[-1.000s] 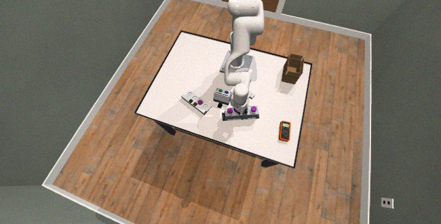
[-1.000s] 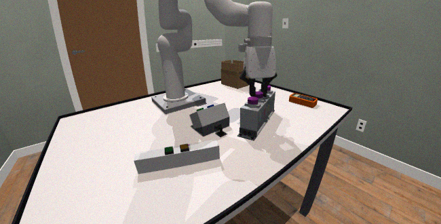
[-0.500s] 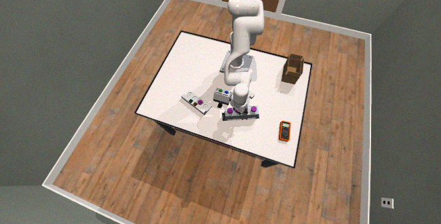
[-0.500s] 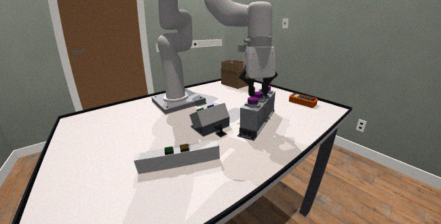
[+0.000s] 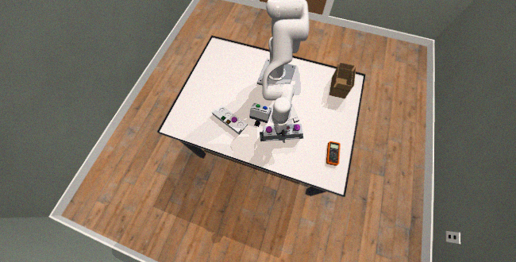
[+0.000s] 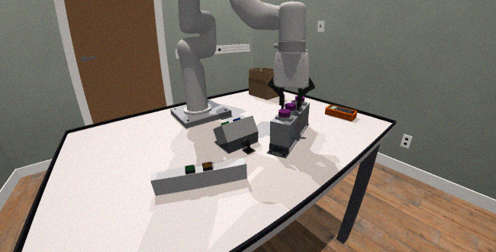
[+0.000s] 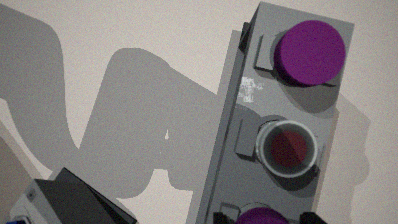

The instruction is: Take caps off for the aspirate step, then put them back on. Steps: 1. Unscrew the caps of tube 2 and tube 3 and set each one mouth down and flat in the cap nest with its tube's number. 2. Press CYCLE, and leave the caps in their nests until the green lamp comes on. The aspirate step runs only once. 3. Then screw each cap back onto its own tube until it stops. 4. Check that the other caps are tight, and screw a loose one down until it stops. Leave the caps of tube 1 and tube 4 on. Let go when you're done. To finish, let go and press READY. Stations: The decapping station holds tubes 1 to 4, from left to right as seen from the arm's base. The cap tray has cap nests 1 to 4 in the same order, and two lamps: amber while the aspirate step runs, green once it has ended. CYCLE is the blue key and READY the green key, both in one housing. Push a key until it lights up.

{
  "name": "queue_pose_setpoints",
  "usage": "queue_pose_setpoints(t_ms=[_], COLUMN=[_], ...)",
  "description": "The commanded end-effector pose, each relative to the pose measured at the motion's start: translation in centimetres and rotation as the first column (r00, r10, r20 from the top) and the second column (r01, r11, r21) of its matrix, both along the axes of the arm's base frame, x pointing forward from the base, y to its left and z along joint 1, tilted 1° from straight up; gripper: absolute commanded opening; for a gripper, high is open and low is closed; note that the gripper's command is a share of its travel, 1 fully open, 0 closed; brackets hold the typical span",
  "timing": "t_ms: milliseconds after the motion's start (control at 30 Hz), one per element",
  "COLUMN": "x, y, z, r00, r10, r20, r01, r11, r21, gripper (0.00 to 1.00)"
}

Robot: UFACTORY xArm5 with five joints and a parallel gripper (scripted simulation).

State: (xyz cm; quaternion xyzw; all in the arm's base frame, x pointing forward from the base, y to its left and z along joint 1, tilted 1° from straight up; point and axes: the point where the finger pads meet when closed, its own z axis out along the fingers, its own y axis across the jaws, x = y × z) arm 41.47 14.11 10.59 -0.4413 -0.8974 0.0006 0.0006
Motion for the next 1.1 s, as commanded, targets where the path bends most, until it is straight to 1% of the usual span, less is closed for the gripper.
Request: queue_pose_setpoints(t_ms=[0, 200, 533, 567, 1033, 1067], x=[0.15, 0.15, 0.14, 0.14, 0.14, 0.14], y=[0.06, 0.06, 0.05, 0.05, 0.05, 0.05], z=[0.16, 0.16, 0.16, 0.16, 0.16, 0.16], r00=[0.961, 0.874, 0.874, 0.874, 0.874, 0.897], r10=[-0.275, -0.486, -0.486, -0.486, -0.486, -0.442], r20=[0.008, 0.01, 0.01, 0.01, 0.01, 0.009], r01=[0.276, 0.486, 0.486, 0.486, 0.486, 0.442], r11=[0.961, 0.874, 0.874, 0.874, 0.874, 0.897], r21=[-0.005, -0.004, -0.004, -0.004, -0.004, -0.004], gripper=[0.46, 0.46, 0.46, 0.0, 0.0, 0.0])
